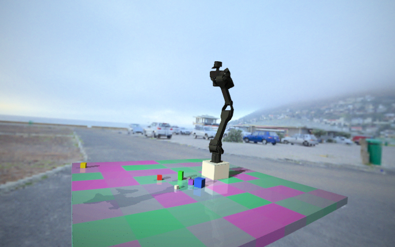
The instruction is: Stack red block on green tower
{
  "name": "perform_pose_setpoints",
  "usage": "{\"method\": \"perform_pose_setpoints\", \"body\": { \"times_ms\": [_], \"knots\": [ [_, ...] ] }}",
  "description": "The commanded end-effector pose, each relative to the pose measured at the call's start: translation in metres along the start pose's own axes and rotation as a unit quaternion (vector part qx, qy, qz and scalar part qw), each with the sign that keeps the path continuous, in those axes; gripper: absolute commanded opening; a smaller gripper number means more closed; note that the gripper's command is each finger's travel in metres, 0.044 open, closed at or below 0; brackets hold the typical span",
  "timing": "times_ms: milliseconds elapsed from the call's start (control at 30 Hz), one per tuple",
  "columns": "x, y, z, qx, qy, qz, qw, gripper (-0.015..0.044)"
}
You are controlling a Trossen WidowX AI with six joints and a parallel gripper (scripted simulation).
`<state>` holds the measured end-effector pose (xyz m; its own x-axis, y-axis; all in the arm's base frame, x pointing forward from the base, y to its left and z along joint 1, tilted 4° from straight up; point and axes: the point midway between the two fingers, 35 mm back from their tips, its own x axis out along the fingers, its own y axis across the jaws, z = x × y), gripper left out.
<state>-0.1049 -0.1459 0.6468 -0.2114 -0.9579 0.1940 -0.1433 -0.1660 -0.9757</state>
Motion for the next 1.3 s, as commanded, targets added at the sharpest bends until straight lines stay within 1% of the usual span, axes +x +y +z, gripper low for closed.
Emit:
{"method": "perform_pose_setpoints", "body": {
  "times_ms": [0,33,67,133,233,333,400,500,600,800,1033,1133,1267],
  "knots": [
    [0.000,-0.001,0.001,-0.005,0.002,-0.003,1.000,0.0426],
    [-0.001,-0.004,0.003,-0.021,0.009,-0.011,1.000,0.0440],
    [-0.003,-0.010,0.008,-0.049,0.020,-0.024,0.998,0.0440],
    [-0.009,-0.026,0.027,-0.133,0.035,-0.053,0.989,0.0440],
    [-0.019,-0.049,0.061,-0.262,0.054,-0.093,0.959,0.0440],
    [-0.029,-0.068,0.100,-0.390,0.075,-0.131,0.909,0.0440],
    [-0.036,-0.078,0.133,-0.491,0.094,-0.155,0.852,0.0440],
    [-0.047,-0.087,0.190,-0.622,0.115,-0.197,0.749,0.0440],
    [-0.058,-0.089,0.248,-0.719,0.129,-0.242,0.639,0.0440],
    [-0.081,-0.061,0.366,-0.843,0.141,-0.327,0.403,0.0440],
    [-0.106,0.015,0.483,-0.890,0.138,-0.418,0.119,0.0440],
    [-0.118,0.058,0.525,-0.879,0.134,-0.457,-0.004,0.0440],
    [-0.135,0.126,0.571,-0.834,0.123,-0.512,-0.165,0.0440]
  ]
}}
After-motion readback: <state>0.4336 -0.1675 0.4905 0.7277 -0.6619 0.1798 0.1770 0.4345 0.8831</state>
